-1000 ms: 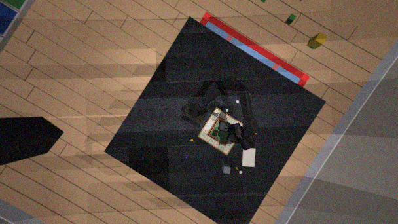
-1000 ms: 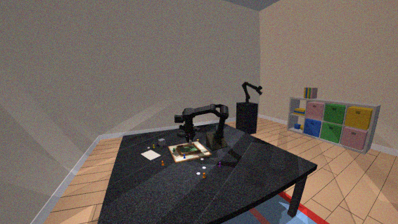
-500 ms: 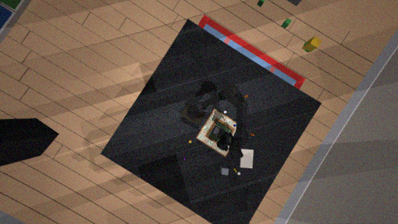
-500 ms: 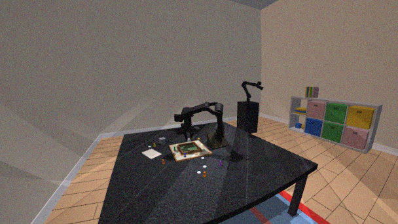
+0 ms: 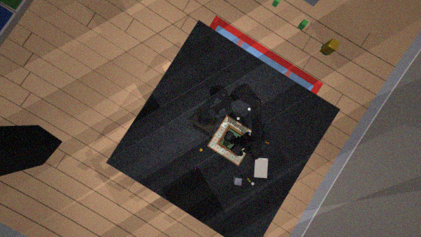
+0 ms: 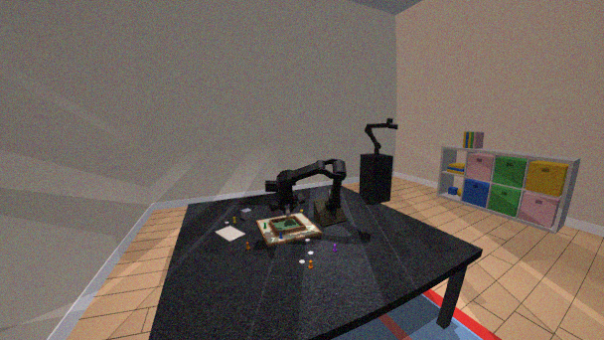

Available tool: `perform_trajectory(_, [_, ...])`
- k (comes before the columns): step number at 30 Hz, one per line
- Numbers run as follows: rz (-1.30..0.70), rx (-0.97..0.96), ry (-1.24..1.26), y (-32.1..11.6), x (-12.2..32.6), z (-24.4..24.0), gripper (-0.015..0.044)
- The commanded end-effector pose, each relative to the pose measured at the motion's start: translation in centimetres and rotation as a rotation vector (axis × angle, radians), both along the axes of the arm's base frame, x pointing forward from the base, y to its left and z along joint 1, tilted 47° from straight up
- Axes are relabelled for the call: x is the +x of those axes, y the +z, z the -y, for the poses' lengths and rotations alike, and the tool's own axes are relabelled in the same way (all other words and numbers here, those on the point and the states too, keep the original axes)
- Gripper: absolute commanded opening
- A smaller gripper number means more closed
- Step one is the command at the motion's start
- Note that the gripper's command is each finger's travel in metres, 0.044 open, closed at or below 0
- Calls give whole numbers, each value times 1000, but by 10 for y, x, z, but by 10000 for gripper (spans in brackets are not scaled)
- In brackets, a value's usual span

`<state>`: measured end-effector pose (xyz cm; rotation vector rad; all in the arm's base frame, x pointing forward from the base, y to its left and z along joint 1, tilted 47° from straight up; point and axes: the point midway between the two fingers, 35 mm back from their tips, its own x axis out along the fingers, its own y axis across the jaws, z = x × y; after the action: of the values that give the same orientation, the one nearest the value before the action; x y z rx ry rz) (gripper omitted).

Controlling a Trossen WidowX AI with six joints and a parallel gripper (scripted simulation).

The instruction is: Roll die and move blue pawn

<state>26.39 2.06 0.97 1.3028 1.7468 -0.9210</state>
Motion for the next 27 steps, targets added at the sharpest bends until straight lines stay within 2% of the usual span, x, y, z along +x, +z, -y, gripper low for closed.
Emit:
perform_trajectory(1, [28,-148,9,-1,-2,0,0])
perform_trajectory(12, [170,-467,-28,-2,-2,-1,0])
perform_trajectory(17, [182,-484,-33,0,-1,-1,0])
perform_trajectory(22, [183,-484,-33,43,12,6,0])
perform_trajectory(27, [183,-484,-33,44,11,6,0])
